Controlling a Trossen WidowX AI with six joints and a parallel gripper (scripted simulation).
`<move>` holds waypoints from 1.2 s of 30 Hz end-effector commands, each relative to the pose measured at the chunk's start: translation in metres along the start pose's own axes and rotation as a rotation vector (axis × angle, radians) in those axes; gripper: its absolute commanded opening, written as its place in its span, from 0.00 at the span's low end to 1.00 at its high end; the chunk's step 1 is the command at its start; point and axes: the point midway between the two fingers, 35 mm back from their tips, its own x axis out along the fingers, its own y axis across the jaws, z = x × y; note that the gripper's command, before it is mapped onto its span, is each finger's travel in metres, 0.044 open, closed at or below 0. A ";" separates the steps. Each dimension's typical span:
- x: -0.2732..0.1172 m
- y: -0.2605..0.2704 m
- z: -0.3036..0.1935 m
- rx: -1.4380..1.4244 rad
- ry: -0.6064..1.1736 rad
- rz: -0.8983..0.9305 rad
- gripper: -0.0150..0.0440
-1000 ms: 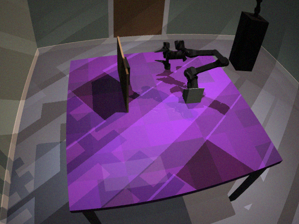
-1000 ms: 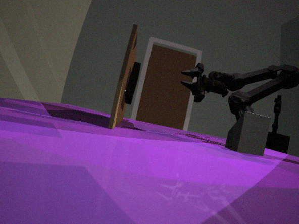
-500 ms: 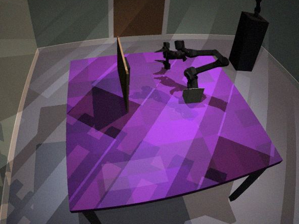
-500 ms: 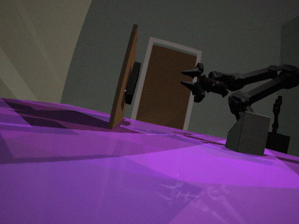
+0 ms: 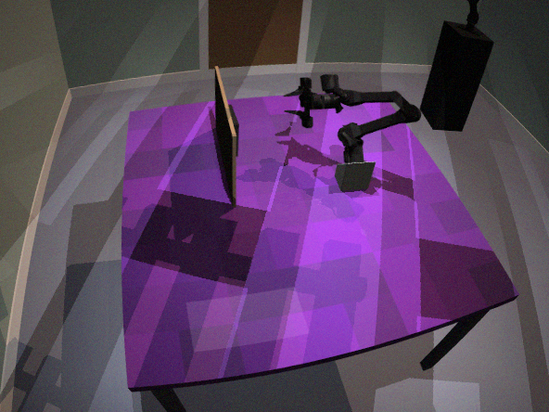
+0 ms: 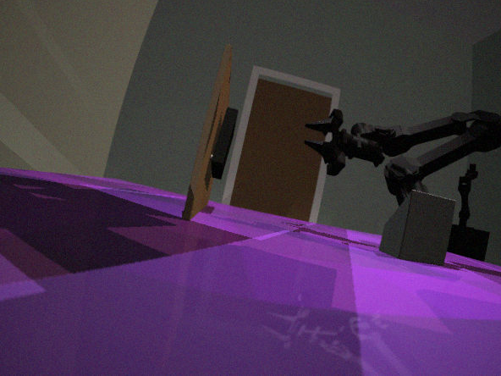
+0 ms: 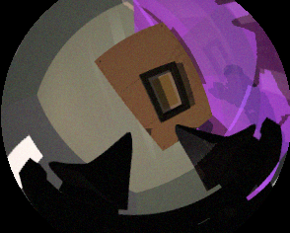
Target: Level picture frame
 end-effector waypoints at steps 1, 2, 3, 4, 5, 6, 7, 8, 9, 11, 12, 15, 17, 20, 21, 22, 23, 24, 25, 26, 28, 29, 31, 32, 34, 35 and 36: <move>0.000 0.000 0.000 0.005 0.002 0.000 0.69; 0.000 0.000 0.000 0.005 0.002 0.000 0.69; 0.000 0.000 0.000 0.005 0.002 0.000 0.69; 0.000 0.000 0.000 0.005 0.002 0.000 0.69; 0.000 0.000 0.000 0.005 0.002 0.000 0.69; 0.000 0.000 0.000 0.005 0.002 0.000 0.69; 0.000 0.000 0.000 0.005 0.002 0.000 0.69; 0.000 0.000 0.000 0.005 0.002 0.000 0.69; 0.000 0.000 0.000 0.005 0.002 0.000 0.69; 0.000 0.000 0.000 0.005 0.002 0.000 0.69; 0.000 0.000 0.000 0.005 0.002 0.000 0.69; 0.000 0.000 0.000 0.005 0.002 0.000 0.69; 0.000 0.000 0.000 0.005 0.002 0.000 0.69; 0.000 0.000 0.000 0.005 0.002 0.000 0.69; 0.000 0.000 0.000 0.005 0.002 0.000 0.69; 0.000 0.000 0.000 0.005 0.002 0.000 0.69; 0.000 0.000 0.000 0.005 0.002 0.000 0.69; 0.000 0.000 0.000 0.005 0.002 0.000 0.69; 0.000 0.000 0.000 0.005 0.002 0.000 0.69; 0.000 0.000 0.000 0.005 0.002 0.000 0.69; 0.000 0.000 0.000 0.005 0.002 0.000 0.69; 0.000 0.000 0.000 0.005 0.002 0.000 0.69; 0.004 -0.001 0.002 -0.015 0.000 -0.002 0.69; 0.009 -0.002 0.004 -0.033 0.001 -0.005 0.69; 0.022 -0.006 0.010 -0.080 0.002 -0.006 0.69; 0.028 -0.008 0.012 -0.104 0.002 -0.007 0.69; 0.034 -0.010 0.013 -0.128 0.002 -0.007 0.69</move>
